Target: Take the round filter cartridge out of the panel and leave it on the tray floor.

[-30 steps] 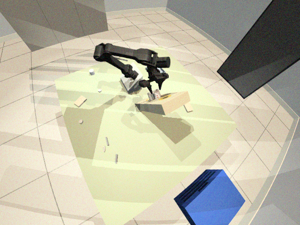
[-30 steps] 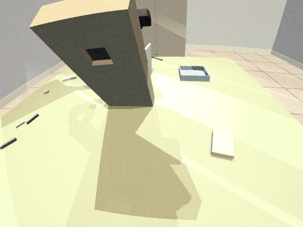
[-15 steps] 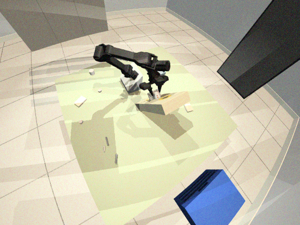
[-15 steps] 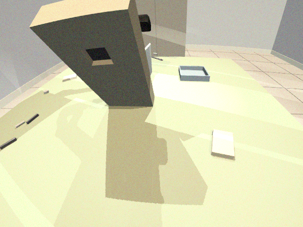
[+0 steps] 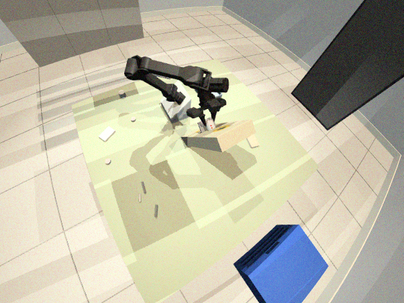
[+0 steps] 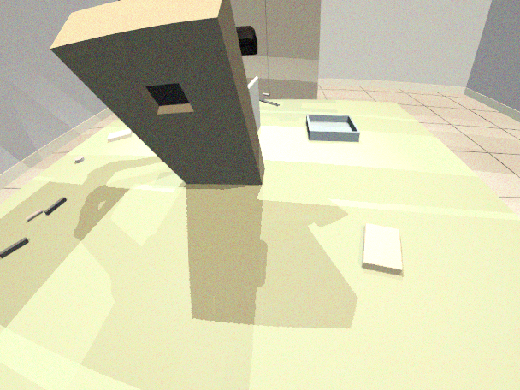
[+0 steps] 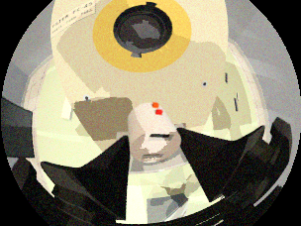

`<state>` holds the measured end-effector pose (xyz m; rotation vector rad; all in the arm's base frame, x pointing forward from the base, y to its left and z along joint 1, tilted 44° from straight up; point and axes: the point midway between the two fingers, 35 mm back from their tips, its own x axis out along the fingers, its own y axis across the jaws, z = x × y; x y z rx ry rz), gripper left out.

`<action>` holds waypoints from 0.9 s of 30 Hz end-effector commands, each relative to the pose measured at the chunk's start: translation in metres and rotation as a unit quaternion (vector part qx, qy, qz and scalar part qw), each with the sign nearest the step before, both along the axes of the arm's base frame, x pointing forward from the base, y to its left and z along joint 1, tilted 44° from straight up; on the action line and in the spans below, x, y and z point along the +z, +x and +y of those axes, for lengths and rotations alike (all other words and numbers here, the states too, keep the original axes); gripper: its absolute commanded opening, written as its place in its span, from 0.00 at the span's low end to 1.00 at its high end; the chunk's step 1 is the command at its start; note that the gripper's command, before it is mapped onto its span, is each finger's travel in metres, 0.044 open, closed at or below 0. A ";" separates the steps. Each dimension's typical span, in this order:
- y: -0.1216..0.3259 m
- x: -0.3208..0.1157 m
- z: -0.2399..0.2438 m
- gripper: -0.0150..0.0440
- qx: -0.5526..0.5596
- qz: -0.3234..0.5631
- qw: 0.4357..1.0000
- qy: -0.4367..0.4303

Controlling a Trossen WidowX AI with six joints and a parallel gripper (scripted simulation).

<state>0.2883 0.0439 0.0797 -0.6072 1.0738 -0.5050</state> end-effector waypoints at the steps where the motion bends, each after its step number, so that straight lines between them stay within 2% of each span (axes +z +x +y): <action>1: 0.009 0.007 0.007 0.25 0.000 -0.004 1.000 0.002; 7: 0.010 0.019 0.020 0.25 0.000 -0.002 1.000 0.004; 22: -0.018 0.071 0.070 0.25 0.000 -0.001 1.000 0.003; 27: -0.014 0.058 0.082 0.25 0.000 -0.001 1.000 0.004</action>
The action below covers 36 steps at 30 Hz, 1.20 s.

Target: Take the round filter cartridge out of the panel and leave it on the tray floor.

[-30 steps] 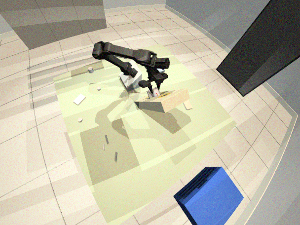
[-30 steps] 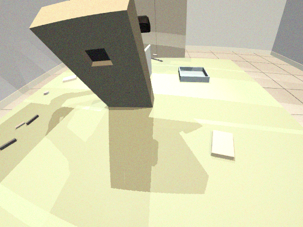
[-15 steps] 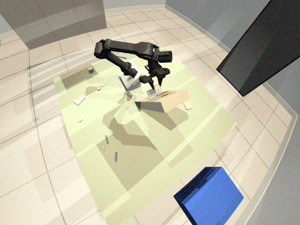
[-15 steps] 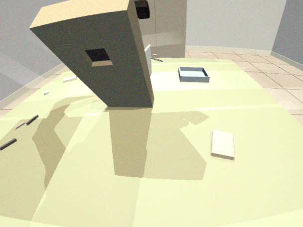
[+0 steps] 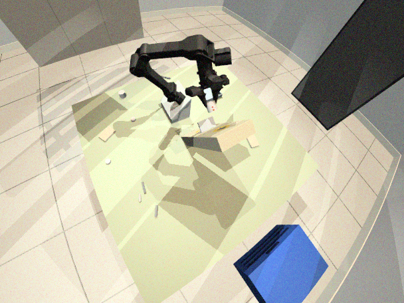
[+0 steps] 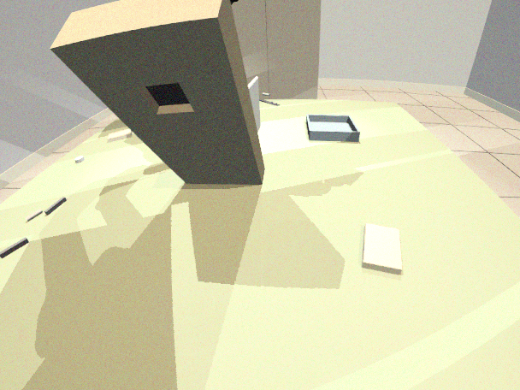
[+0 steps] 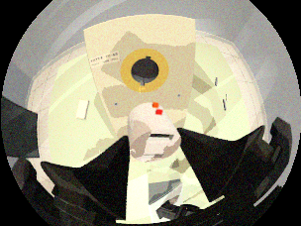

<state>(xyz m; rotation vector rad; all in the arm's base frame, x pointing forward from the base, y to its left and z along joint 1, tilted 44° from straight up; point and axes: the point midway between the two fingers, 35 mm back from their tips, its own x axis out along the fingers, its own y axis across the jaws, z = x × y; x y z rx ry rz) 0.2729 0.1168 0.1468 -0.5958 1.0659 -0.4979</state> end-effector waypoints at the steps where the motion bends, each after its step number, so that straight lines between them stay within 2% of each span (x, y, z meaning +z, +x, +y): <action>1: 0.002 -0.012 0.013 0.25 -0.002 0.004 1.000 -0.002; 13: 0.009 -0.061 0.053 0.25 -0.002 0.002 1.000 0.000; 17: 0.006 -0.060 0.051 0.25 0.009 0.016 1.000 -0.001; 27: -0.040 -0.122 0.101 0.25 0.159 0.177 0.971 0.028; 36: -0.092 -0.172 0.141 0.25 0.316 0.304 0.897 0.053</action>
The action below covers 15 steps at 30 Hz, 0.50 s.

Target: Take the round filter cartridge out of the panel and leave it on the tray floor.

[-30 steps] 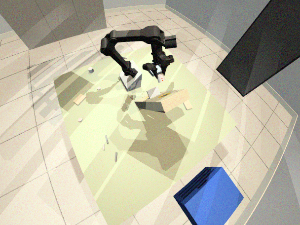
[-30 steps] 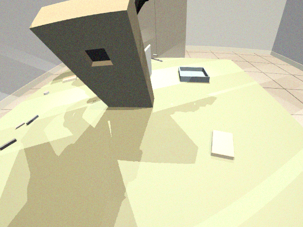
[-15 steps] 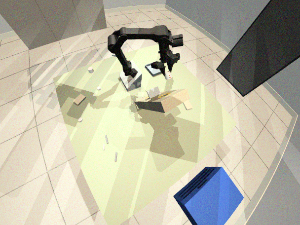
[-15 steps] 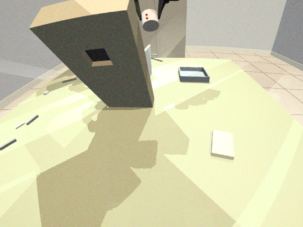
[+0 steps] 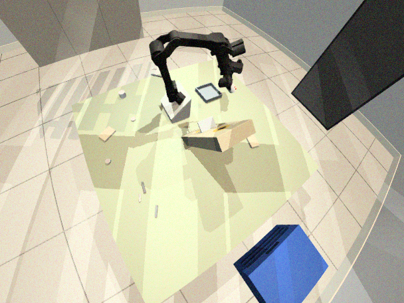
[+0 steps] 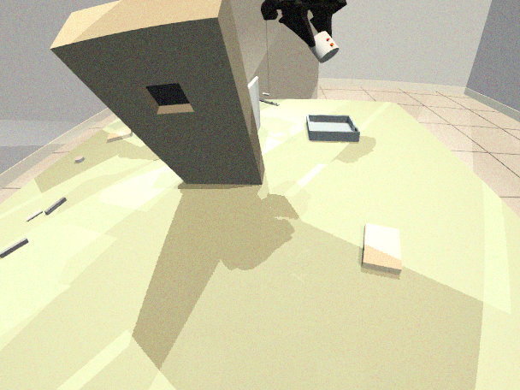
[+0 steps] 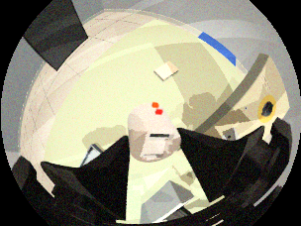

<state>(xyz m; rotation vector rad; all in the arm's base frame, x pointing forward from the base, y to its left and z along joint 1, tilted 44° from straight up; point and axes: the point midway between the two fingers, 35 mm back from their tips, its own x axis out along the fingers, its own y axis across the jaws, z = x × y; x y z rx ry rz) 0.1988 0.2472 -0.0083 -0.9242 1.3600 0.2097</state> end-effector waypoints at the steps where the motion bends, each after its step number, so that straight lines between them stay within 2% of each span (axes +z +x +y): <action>1: -0.024 -0.022 0.014 0.25 0.074 0.058 0.995 0.013; 5: -0.046 -0.038 0.026 0.25 0.139 0.104 0.984 0.028; 11: -0.048 -0.039 0.027 0.25 0.144 0.107 0.983 0.029; 15: -0.074 -0.059 0.030 0.25 0.175 0.134 0.975 0.038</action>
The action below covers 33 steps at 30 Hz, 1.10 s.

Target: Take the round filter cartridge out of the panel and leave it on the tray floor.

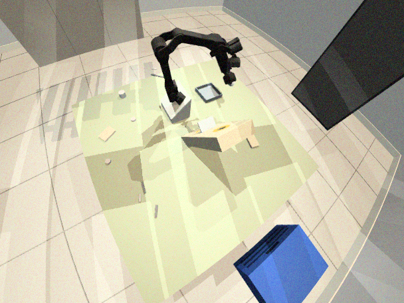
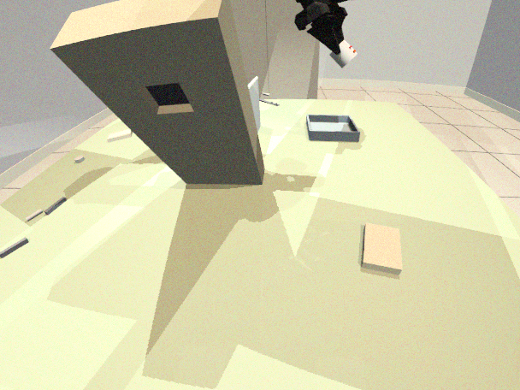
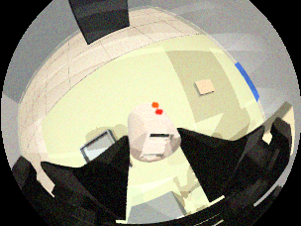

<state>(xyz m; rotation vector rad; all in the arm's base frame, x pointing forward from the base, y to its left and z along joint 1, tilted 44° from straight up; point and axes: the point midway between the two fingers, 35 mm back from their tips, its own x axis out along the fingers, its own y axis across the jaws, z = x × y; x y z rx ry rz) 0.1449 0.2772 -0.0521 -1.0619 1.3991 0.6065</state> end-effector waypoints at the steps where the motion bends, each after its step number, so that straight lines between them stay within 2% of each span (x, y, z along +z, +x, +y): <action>1: -0.028 -0.021 0.001 0.25 0.036 0.031 0.999 0.002; 11: -0.106 -0.071 -0.010 0.25 0.133 0.115 0.984 0.022; 22: -0.180 -0.108 -0.051 0.25 0.233 0.207 0.949 0.031; 33: -0.188 -0.129 -0.068 0.25 0.239 0.213 0.947 0.031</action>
